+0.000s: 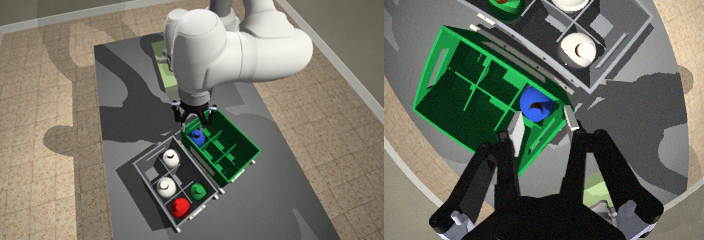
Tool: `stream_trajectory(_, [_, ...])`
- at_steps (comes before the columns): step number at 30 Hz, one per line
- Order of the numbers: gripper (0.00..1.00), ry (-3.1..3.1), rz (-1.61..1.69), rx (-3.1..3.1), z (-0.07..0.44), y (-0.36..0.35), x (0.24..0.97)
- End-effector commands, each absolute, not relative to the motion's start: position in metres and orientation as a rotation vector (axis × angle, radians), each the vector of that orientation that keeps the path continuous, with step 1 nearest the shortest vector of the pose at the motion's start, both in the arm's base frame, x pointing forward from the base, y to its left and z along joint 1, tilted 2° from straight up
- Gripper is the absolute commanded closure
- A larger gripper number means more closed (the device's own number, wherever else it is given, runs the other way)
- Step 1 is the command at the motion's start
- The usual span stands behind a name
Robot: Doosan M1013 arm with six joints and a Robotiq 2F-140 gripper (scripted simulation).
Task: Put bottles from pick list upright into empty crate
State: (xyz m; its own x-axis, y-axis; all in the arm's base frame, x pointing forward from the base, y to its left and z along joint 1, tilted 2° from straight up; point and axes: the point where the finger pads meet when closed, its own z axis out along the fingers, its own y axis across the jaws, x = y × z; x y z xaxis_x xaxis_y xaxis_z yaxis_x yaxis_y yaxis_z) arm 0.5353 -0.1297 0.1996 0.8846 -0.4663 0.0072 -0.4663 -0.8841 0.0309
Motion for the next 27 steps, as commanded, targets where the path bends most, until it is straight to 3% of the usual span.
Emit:
stream_trajectory(1, [0.62, -0.747, -0.001, 3.019, 0.200, -0.143, 0.540])
stream_trajectory(27, [0.62, -0.747, -0.001, 3.019, 0.203, -0.234, 0.569])
